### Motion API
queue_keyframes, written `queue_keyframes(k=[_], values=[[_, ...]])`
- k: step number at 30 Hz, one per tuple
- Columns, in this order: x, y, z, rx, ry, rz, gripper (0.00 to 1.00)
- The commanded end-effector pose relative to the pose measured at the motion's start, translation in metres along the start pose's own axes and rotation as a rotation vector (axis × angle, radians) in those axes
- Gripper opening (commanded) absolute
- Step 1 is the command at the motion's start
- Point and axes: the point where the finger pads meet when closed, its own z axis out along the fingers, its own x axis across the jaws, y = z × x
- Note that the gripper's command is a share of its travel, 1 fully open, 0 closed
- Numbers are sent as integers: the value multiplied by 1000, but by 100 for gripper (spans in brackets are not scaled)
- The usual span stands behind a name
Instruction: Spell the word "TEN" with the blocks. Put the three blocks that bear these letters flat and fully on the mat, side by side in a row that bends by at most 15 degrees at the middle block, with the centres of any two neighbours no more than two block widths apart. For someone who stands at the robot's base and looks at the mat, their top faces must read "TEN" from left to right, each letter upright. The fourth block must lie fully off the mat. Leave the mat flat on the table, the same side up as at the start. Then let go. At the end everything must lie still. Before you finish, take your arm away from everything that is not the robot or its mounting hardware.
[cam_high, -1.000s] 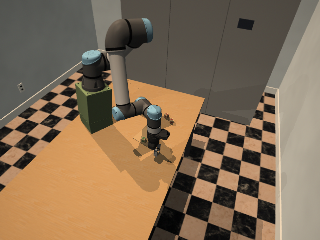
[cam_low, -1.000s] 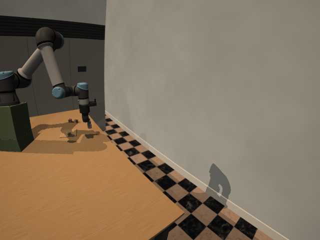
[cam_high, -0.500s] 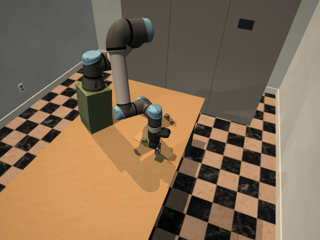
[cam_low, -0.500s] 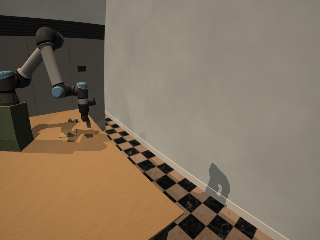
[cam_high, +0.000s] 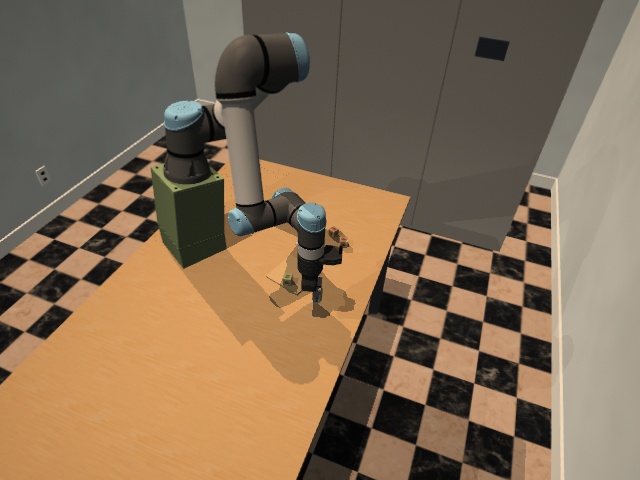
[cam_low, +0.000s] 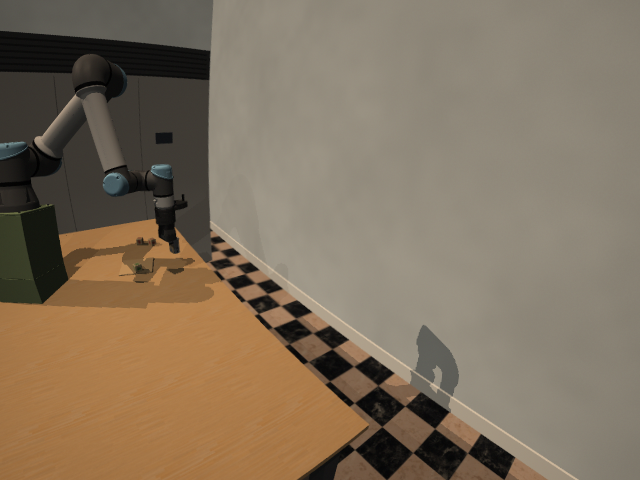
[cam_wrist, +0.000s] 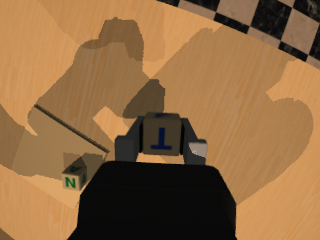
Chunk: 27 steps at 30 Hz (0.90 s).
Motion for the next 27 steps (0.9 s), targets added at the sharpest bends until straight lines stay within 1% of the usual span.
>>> queue_keyframes(k=[1,13,15,17,27], values=[[-14,-1,0,1,2,-140,57],[-44,1,0,1,2,-422,57],[-44,1,0,1,2,-422,57],[-53,2,0,0,2,-511,57],[-77,6,1,0,2,-742,57]])
